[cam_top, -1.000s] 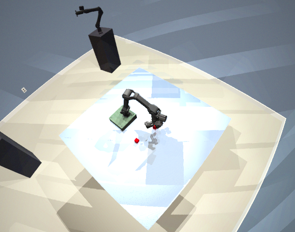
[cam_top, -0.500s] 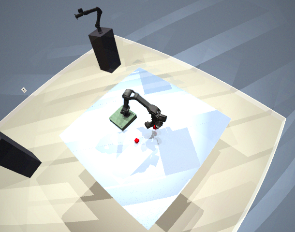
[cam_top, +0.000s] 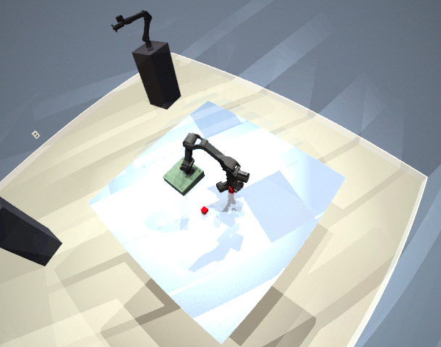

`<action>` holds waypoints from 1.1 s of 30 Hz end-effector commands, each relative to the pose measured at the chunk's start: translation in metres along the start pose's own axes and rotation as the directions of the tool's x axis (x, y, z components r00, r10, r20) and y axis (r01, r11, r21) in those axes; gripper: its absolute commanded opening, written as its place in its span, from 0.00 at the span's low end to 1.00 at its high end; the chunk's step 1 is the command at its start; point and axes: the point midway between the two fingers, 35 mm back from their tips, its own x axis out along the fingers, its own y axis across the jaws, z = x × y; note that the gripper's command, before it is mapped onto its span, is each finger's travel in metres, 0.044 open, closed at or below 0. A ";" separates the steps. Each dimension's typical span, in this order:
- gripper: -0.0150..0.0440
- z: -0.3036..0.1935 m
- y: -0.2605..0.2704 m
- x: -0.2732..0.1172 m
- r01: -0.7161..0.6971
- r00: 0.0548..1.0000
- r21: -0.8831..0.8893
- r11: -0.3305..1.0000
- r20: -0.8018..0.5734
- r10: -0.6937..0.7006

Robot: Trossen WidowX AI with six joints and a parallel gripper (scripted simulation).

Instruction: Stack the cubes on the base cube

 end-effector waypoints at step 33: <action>0.70 0.031 -0.071 -0.045 0.002 1.000 0.350 0.937 0.001 -0.003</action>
